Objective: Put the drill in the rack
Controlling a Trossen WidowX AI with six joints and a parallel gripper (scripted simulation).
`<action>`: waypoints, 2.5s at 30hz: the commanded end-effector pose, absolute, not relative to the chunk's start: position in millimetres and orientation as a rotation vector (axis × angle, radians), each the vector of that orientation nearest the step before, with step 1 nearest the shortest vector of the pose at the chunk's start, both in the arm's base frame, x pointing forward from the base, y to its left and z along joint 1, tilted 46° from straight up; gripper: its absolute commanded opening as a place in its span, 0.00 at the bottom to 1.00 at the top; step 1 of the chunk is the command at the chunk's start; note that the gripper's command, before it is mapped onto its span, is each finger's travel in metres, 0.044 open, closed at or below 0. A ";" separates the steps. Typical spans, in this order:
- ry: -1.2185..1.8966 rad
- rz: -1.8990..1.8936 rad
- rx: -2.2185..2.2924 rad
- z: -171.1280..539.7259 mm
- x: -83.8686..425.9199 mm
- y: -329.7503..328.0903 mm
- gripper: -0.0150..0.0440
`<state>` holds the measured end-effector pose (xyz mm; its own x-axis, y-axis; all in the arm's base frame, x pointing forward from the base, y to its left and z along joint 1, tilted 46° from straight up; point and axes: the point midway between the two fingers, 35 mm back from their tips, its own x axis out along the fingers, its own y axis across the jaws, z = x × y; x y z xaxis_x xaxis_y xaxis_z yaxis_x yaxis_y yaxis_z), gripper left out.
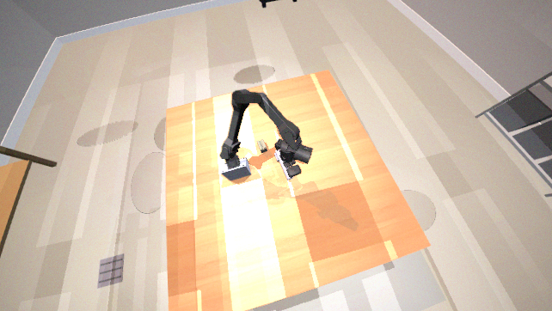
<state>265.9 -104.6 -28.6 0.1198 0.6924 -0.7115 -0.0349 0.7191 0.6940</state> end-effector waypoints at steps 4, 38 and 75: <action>1.383 0.598 0.605 -36.8 261.1 -93.5 0.25; 1.382 0.599 0.605 -46.1 260.7 -81.1 0.25; 0.550 1.409 -0.654 51.6 261.9 48.7 1.00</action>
<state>268.7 31.4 46.4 0.0870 0.7009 -0.7079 -0.9857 0.1636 0.0409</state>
